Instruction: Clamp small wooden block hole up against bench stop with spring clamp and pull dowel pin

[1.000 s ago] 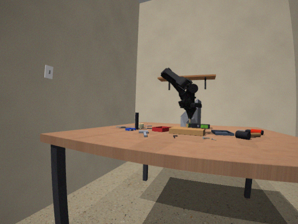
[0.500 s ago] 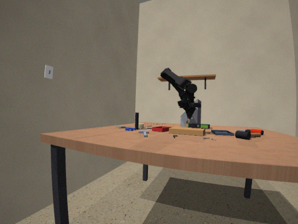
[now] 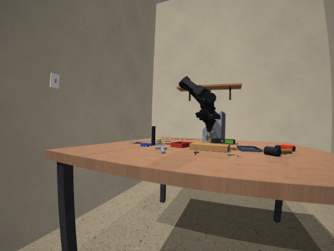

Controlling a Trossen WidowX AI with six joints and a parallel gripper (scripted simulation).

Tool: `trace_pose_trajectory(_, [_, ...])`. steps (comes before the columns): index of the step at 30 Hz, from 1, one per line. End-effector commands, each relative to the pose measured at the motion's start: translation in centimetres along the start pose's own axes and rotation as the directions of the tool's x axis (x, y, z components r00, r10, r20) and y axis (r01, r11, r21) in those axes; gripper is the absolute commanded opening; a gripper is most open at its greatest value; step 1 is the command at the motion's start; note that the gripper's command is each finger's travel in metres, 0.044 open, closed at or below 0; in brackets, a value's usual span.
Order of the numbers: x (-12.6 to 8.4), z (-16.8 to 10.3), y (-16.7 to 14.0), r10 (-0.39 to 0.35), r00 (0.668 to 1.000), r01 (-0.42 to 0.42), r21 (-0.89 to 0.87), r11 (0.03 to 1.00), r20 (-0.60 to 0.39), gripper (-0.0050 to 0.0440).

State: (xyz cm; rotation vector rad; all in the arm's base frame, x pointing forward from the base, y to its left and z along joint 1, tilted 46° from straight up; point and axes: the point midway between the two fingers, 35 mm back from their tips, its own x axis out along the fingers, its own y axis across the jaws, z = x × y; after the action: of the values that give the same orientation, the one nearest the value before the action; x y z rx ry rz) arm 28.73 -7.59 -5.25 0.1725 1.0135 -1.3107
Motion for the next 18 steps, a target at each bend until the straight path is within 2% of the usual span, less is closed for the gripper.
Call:
trace_pose_trajectory(1, [-0.2,0.6,-0.1,0.004,1.000,-0.004,0.025,1.000,0.004,0.0000])
trace_pose_trajectory(18, [-0.9,2.6,-0.9,0.006,1.000,-0.006,0.117,0.993,0.002,0.0000])
